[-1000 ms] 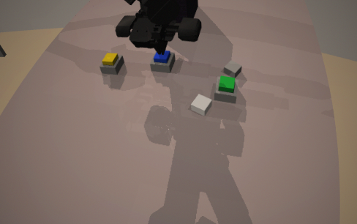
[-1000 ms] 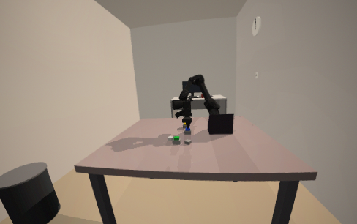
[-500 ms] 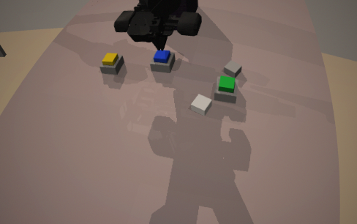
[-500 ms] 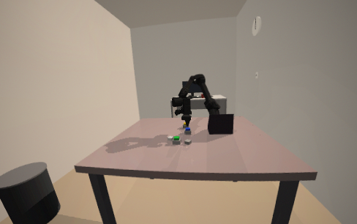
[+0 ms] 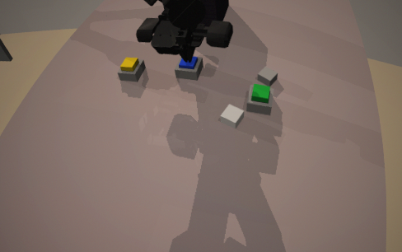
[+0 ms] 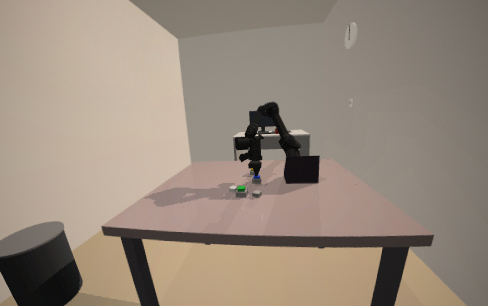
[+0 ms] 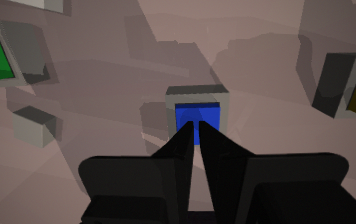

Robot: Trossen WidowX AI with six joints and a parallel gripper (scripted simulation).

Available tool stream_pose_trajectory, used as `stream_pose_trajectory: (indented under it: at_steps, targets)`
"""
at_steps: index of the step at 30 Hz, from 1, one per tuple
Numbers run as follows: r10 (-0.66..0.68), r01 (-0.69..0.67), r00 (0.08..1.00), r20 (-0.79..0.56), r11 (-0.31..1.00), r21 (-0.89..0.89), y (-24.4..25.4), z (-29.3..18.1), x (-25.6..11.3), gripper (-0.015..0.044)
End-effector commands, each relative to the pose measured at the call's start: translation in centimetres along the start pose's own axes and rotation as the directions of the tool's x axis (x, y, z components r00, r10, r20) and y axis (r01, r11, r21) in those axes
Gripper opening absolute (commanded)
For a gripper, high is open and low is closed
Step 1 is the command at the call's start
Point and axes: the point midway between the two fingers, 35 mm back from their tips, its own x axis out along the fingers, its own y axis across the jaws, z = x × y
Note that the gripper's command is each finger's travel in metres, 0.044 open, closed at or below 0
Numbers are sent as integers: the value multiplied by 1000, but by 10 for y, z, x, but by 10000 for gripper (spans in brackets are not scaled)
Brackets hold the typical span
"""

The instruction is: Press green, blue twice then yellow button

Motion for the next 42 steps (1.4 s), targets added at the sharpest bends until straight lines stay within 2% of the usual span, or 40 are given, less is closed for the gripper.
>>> stream_pose_trajectory:
  at_steps: [1,16,20,24,29,33,35,42]
  targets:
    - [-7,7,1000,-1,1000,-5,-1,-1,2,20]
    - [-7,7,1000,-1,1000,-5,-1,-1,2,20]
    - [-5,5,1000,-2,1000,-5,0,-1,-28,20]
    - [-5,5,1000,-1,1000,-5,0,0,-33,20]
    - [-3,3,1000,-2,1000,-6,0,0,-90,20]
    - [-2,2,1000,-2,1000,-6,-2,0,-93,20]
    - [6,-6,1000,-2,1000,-8,-18,8,-94,20]
    - [-4,4,1000,0,1000,-6,-124,25,-94,20]
